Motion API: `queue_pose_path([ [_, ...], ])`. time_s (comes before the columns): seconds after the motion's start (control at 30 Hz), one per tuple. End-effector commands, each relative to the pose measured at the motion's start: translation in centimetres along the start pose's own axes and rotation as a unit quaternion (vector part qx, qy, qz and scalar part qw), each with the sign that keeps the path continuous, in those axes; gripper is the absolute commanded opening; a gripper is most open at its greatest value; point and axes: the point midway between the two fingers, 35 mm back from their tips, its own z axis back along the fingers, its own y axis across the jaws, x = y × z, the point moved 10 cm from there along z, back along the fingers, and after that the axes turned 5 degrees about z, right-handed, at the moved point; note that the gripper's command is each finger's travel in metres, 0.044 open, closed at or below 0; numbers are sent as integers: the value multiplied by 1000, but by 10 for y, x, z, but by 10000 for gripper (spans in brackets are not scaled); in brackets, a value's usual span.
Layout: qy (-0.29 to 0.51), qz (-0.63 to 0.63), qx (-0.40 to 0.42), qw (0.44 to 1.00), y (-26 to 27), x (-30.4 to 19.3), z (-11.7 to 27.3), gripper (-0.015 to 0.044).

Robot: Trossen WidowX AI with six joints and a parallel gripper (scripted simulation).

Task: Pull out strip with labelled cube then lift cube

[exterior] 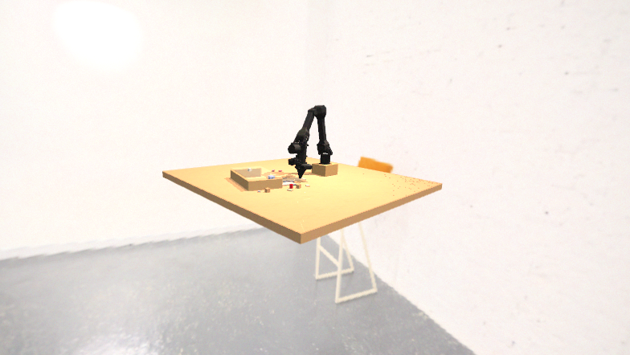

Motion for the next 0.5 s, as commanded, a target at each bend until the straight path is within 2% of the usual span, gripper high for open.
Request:
queue_pose_path([
  [0.0, 18, 1, -4, 1000, -1, -14, -6, 0],
  [0.47, 19, 1, -4, 1000, 0, -30, -5, 0],
])
